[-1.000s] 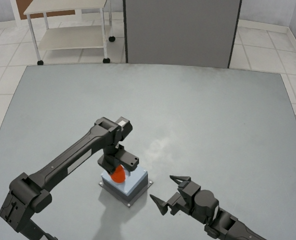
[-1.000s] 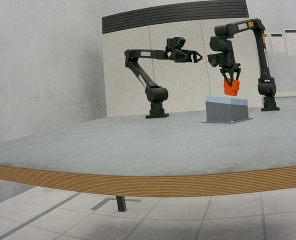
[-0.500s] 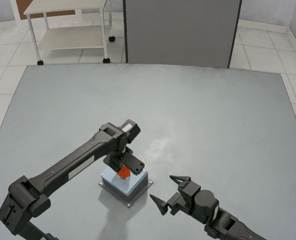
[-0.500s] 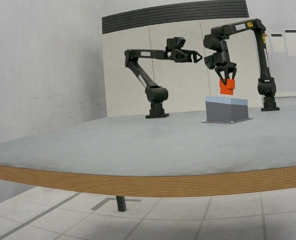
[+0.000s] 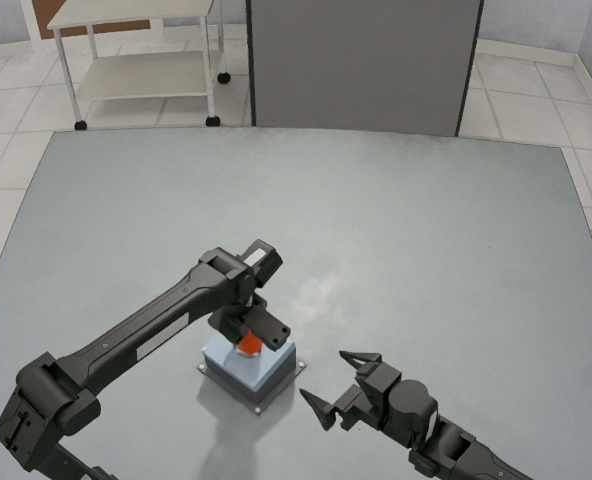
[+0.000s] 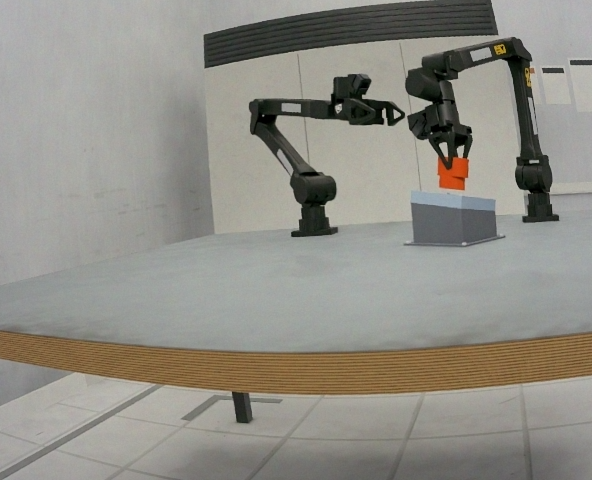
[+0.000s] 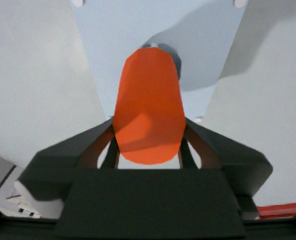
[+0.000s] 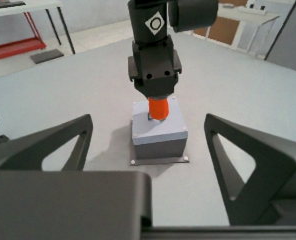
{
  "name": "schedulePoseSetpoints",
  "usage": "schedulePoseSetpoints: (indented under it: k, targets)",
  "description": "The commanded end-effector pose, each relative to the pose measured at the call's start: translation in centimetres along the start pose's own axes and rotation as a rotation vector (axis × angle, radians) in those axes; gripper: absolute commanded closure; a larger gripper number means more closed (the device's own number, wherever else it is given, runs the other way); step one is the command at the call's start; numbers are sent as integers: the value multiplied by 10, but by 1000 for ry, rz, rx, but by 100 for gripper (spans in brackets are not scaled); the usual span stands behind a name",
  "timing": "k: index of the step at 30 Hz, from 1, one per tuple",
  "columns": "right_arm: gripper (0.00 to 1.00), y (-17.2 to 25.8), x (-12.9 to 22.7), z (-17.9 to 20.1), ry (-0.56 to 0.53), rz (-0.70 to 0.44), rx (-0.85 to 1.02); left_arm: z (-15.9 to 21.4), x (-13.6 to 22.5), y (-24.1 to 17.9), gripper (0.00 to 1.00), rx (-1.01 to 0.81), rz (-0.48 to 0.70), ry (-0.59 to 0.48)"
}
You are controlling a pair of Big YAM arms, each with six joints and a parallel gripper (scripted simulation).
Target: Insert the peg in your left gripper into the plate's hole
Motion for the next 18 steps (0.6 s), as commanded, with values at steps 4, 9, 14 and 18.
schedulePoseSetpoints:
  k: [4, 9, 14, 18]
  targets:
    - [0, -2, 0, -21, -41, 5, -1, 12, 20, 9, 60, 22, -73, 5]
    - [0, -2, 0, -21, -41, 5, -1, 8, 21, 9, 60, 13, -74, 3]
    - [0, -2, 0, -21, -41, 5, -1, 3, 31, 15, 60, 3, -91, 0]
    - [0, -2, 0, -21, -41, 5, -1, 3, 33, 13, 60, -1, -77, 1]
Point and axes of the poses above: on each arm, the point where the finger pads meet when closed, its own x axis back along the fingers, its own y axis across the jaws, z = x × y, the point moved 5 cm from there along x, back along the fingers, and after that the axes turned 5 degrees about x, right-handed, at the moved point
